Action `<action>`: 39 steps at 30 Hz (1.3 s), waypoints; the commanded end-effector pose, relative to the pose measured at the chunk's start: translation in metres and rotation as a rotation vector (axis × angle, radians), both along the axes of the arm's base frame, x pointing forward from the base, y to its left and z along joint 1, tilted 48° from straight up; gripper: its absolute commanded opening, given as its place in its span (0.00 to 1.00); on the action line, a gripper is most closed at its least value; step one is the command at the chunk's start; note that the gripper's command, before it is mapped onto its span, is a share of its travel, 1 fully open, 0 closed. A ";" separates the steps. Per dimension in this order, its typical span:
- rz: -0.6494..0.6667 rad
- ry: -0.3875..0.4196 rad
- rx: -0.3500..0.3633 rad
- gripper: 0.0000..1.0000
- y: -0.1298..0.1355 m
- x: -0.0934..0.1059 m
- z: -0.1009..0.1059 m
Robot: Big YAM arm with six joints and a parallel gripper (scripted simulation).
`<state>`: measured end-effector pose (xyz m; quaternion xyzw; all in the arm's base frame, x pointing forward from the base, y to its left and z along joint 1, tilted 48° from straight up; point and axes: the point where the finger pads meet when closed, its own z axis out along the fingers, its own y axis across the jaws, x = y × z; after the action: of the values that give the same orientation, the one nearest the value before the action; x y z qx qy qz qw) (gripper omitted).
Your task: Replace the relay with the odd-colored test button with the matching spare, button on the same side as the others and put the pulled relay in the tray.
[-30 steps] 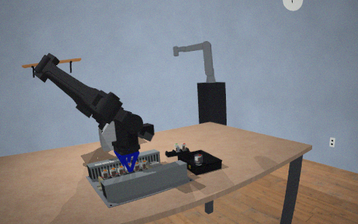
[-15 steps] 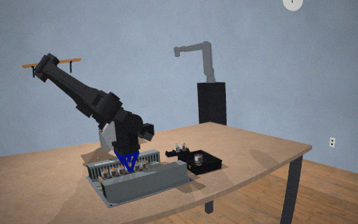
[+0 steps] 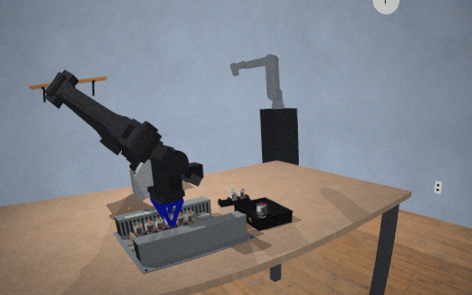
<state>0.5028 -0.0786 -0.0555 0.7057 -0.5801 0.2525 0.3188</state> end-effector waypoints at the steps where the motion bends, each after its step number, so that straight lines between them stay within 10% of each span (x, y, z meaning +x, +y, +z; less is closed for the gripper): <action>1: -0.017 -0.014 -0.001 0.00 -0.015 0.003 -0.011; 39: -0.017 -0.020 0.001 0.00 -0.018 0.006 -0.013</action>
<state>0.5027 -0.0795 -0.0565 0.7074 -0.5781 0.2529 0.3185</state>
